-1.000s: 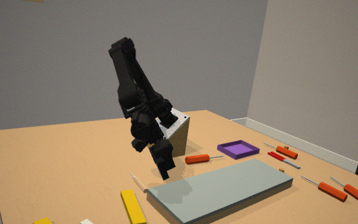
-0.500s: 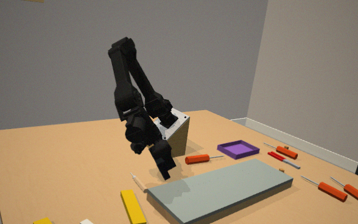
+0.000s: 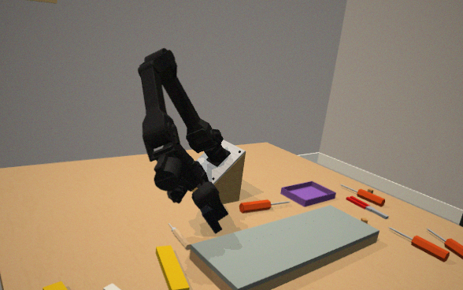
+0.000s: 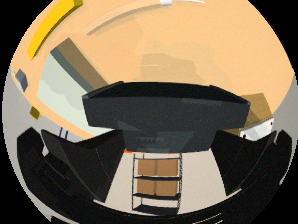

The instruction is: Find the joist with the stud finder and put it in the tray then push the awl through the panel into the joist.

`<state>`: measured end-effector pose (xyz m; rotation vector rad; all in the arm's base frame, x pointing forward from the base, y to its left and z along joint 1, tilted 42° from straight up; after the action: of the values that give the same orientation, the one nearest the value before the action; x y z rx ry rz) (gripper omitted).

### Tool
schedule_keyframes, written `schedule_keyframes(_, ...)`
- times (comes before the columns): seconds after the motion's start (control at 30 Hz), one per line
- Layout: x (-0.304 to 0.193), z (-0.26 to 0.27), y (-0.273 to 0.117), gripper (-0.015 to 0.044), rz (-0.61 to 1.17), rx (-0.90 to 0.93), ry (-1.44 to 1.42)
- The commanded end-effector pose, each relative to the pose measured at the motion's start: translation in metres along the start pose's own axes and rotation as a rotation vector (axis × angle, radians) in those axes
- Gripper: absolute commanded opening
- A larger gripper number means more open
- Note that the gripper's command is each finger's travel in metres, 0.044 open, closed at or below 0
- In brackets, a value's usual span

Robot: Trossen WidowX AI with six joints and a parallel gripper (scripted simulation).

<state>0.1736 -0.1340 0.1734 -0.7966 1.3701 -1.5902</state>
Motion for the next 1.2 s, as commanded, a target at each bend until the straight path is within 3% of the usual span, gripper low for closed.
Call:
schedule_keyframes(0.0,0.001,0.002,0.0,0.0,0.029,-0.002,-0.005)
schedule_keyframes(0.83,0.021,0.006,0.002,0.0,0.2,-0.038,-0.009)
schedule_keyframes(1.17,0.007,0.0,-0.002,0.0,0.245,-0.019,0.005)
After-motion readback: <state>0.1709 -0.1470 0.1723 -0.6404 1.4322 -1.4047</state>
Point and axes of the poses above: the point midway between the two fingers, 35 mm back from their tips, its own y axis out along the fingers, its own z axis across the jaws, x = y × z, the point moved 9 cm from there along -y, back along the fingers, and after that the axes turned 12 degrees about y, right-handed, at the moved point
